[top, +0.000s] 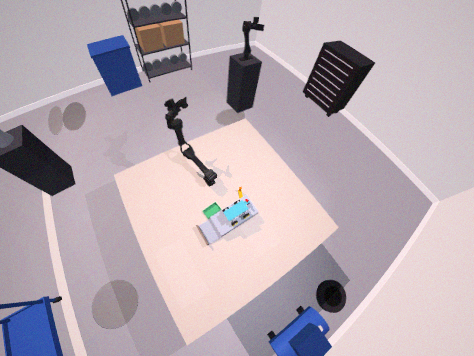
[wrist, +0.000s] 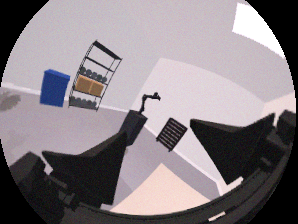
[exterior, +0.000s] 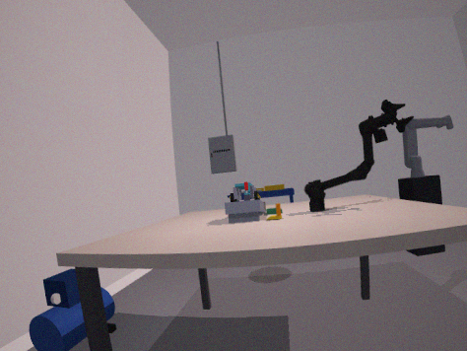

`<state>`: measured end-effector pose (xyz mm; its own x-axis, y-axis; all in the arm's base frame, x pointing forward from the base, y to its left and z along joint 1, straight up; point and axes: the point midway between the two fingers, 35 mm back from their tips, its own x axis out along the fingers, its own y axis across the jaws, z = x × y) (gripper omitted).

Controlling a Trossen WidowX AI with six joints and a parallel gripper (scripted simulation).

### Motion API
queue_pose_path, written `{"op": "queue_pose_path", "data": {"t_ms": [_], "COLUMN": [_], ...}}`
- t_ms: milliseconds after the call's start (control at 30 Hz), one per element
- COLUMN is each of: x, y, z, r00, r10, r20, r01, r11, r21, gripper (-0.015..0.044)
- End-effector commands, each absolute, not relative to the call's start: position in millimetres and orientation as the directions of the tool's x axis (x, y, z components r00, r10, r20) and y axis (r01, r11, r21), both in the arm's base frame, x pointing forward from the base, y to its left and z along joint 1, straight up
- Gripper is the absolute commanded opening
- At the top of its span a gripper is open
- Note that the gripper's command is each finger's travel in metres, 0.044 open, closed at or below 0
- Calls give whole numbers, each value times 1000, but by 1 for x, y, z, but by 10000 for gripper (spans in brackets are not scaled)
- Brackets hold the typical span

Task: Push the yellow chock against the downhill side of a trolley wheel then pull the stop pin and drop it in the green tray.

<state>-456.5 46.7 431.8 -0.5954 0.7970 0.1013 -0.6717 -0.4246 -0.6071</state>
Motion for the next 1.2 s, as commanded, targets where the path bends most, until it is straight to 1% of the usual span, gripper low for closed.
{"op": "queue_pose_path", "data": {"t_ms": [0, 100, 233, 367, 467, 600, 733, 867, 967, 1067, 1167], "x": [-455, -430, -394, -347, -301, -233, -162, -91, -37, 15, 66], "y": [47, 45, 39, 36, 36, 43, 55, 71, 85, 101, 119], "z": [435, 475, 526, 575, 610, 646, 668, 676, 673, 662, 643], "r00": [-597, -615, -614, -574, -509, -386, -235, -68, 62, 192, 316], "r10": [795, 766, 726, 691, 668, 653, 656, 672, 690, 712, 735], "r20": [107, 184, 309, 439, 542, 652, 717, 738, 721, 675, 599], "r01": [-675, -722, -786, -795, -758, -658, -517, -345, -204, -56, 93], "r11": [-426, -454, -530, -599, -647, -690, -710, -710, -699, -679, -653], "r21": [-602, -522, -317, -97, 85, 302, 479, 614, 686, 732, 752], "gripper": [374, 295, 190, 190, 190, 190, 190, 190, 190, 190, 190]}}
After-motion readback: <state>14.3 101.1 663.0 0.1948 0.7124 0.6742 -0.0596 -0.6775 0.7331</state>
